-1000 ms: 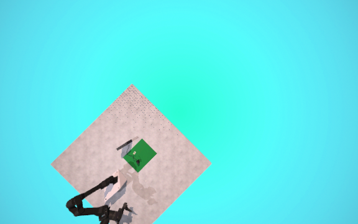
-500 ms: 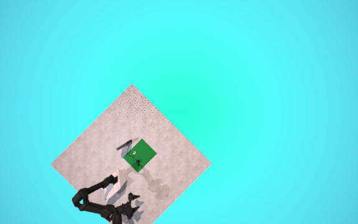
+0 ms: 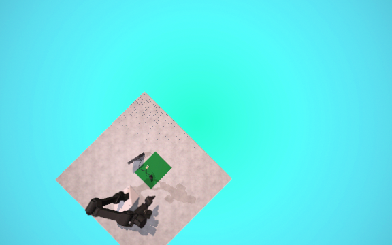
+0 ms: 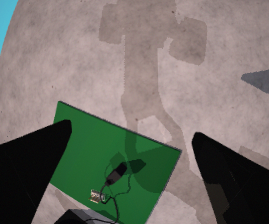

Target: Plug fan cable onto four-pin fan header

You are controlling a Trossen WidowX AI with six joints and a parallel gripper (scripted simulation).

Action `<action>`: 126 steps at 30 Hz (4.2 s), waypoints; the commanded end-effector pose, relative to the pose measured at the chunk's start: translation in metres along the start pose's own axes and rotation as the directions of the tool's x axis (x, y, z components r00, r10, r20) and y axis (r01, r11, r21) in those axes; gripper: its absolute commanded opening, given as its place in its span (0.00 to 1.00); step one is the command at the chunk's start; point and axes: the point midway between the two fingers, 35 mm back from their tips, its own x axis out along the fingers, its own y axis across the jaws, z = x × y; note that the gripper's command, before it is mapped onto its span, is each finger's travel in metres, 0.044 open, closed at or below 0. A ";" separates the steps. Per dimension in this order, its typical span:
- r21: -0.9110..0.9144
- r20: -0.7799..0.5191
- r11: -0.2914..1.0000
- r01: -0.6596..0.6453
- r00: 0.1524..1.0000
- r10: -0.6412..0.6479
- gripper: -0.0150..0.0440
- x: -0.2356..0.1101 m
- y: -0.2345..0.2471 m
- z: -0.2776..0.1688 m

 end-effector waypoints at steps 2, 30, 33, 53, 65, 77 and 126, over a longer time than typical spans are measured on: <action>0.334 -0.211 0.913 0.235 0.963 -0.171 1.00 0.000 0.042 -0.072; 0.494 -0.322 0.762 0.419 0.902 -0.287 1.00 0.083 0.032 -0.154; 0.494 -0.322 0.762 0.419 0.902 -0.287 1.00 0.083 0.032 -0.154; 0.494 -0.322 0.762 0.418 0.902 -0.287 1.00 0.109 0.025 -0.163; 0.494 -0.323 0.762 0.419 0.902 -0.286 1.00 0.126 0.019 -0.170; 0.490 -0.317 0.767 0.413 0.905 -0.285 0.82 0.127 0.020 -0.169; -0.182 -0.317 0.954 0.239 0.904 -0.287 0.25 0.079 0.055 -0.182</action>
